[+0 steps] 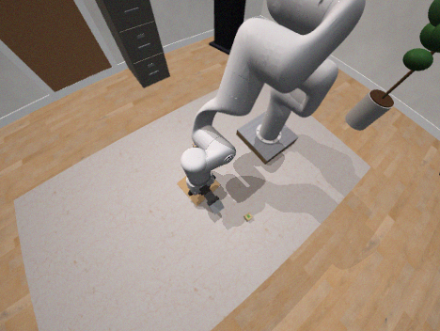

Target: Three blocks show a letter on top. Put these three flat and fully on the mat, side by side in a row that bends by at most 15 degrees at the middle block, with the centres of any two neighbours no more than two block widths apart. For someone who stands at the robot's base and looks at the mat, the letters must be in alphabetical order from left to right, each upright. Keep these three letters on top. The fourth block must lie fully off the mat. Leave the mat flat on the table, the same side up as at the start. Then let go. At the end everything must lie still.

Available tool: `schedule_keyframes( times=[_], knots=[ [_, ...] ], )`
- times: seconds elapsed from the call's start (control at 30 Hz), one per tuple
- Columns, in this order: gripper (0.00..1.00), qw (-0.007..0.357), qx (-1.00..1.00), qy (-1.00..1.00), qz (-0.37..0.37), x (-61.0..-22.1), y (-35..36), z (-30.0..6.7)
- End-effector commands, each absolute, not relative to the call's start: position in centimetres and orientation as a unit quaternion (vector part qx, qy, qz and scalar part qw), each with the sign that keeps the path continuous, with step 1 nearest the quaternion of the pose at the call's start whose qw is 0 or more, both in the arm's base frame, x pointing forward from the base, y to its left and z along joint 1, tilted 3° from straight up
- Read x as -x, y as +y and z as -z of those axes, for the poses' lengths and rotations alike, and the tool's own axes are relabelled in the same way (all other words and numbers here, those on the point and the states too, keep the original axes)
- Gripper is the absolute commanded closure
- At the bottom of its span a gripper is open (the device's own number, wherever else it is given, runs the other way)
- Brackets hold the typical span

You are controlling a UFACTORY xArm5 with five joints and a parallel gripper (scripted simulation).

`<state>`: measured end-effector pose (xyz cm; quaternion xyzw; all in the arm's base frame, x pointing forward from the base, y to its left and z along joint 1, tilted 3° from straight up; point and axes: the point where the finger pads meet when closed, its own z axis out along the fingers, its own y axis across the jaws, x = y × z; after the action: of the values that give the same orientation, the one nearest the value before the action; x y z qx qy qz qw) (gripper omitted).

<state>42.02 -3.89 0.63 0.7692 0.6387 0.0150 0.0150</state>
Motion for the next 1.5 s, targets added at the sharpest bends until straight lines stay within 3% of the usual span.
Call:
schedule_keyframes(
  times=[0.0,1.47],
  knots=[
    [0.79,0.016,-0.769,0.639,-0.016,-42.15,-3.90,-0.74],
    [0.79,0.016,-0.769,0.639,-0.016,-42.15,-3.97,-0.35]
  ],
)
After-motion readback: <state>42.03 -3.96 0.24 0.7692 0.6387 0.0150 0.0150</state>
